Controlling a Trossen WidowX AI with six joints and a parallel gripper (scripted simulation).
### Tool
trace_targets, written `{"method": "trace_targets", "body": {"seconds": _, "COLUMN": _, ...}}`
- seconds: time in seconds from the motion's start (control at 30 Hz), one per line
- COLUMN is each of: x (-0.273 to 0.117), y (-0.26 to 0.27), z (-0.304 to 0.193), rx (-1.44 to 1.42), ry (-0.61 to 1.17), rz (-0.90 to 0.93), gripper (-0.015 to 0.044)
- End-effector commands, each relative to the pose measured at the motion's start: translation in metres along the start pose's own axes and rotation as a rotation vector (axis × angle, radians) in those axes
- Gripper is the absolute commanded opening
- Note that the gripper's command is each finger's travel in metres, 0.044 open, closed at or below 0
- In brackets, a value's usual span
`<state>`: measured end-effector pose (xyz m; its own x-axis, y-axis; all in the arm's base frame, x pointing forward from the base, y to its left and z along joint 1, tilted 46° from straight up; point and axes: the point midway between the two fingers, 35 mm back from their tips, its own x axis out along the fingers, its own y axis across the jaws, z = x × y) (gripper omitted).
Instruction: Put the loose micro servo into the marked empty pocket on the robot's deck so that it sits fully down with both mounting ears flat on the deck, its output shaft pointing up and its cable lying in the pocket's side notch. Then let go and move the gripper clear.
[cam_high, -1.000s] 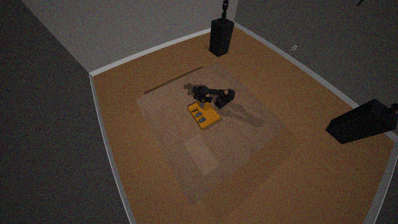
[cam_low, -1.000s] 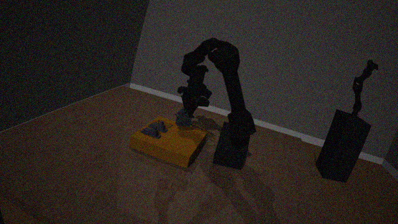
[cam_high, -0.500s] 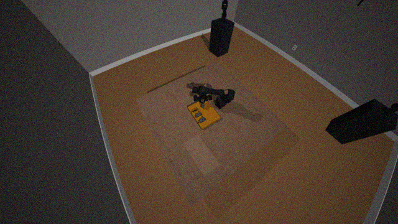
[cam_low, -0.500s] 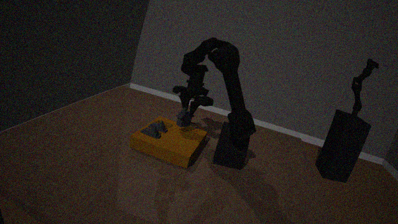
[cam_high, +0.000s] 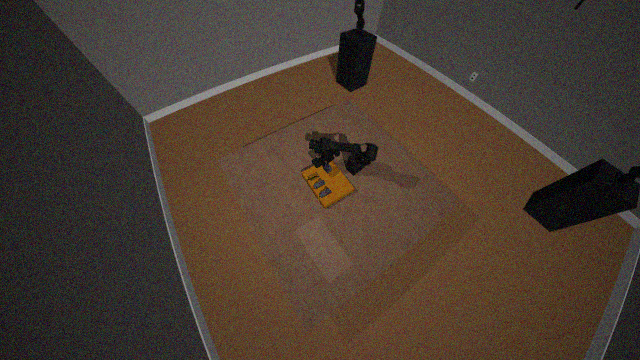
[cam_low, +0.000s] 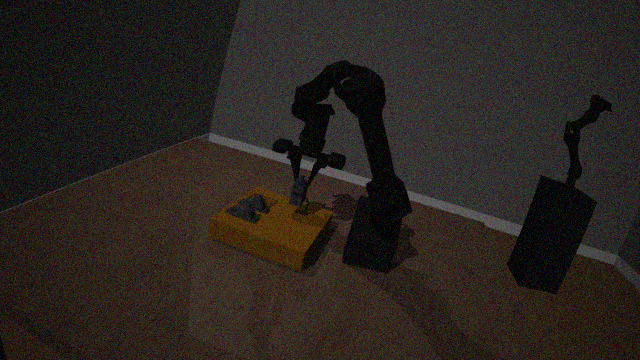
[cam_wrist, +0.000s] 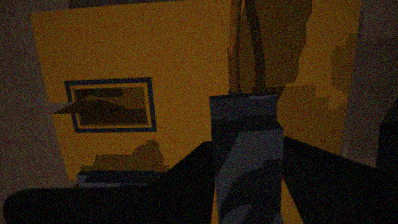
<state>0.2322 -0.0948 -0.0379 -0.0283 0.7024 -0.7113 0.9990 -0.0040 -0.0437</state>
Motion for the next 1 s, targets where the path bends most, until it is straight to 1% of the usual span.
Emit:
{"method": "trace_targets", "body": {"seconds": 0.0, "x": -0.0012, "y": 0.0006, "z": 0.0002, "rx": -0.117, "ry": 0.001, "rz": 0.006, "gripper": 0.0000}}
{"method": "trace_targets", "body": {"seconds": 0.97, "x": -0.0011, "y": 0.0006, "z": 0.0001, "rx": -1.128, "ry": -0.002, "rz": 0.006, "gripper": 0.0000}}
